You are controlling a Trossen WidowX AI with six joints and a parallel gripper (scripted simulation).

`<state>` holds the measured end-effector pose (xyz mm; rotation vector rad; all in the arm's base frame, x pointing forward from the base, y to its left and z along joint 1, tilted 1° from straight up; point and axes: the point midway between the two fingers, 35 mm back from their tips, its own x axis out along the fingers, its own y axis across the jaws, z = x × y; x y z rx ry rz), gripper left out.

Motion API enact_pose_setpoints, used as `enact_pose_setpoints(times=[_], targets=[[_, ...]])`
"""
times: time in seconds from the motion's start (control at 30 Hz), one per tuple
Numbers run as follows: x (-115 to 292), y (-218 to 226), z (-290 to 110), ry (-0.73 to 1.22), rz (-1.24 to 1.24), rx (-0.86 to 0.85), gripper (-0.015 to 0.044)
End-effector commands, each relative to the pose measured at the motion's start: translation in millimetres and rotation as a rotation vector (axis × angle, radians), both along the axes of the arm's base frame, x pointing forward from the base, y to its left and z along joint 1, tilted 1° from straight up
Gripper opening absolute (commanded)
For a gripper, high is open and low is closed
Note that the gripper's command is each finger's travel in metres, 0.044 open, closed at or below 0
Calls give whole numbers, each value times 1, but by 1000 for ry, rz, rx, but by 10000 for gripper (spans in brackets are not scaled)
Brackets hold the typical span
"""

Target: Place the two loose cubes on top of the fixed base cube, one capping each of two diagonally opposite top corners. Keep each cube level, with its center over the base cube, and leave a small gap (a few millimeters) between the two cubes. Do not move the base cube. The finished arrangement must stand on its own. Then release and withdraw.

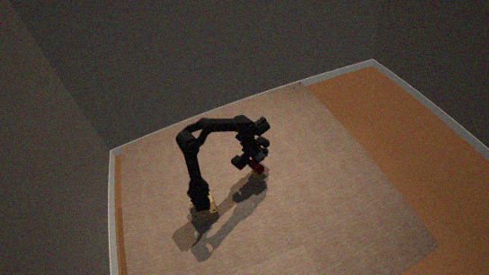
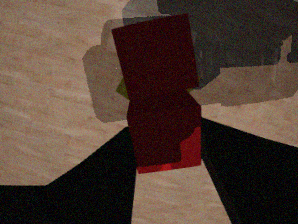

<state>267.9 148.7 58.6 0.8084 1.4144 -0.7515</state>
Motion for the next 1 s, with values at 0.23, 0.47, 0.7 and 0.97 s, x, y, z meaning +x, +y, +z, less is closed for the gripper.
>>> enact_pose_setpoints(times=[0.23,0.47,0.7,0.97], targets=[[-2,-1,-5,6,-3,-3,105],[-2,-1,-6,6,-3,-3,105],[-2,-1,-6,6,-3,-3,105],[-2,-1,-6,6,-3,-3,205]])
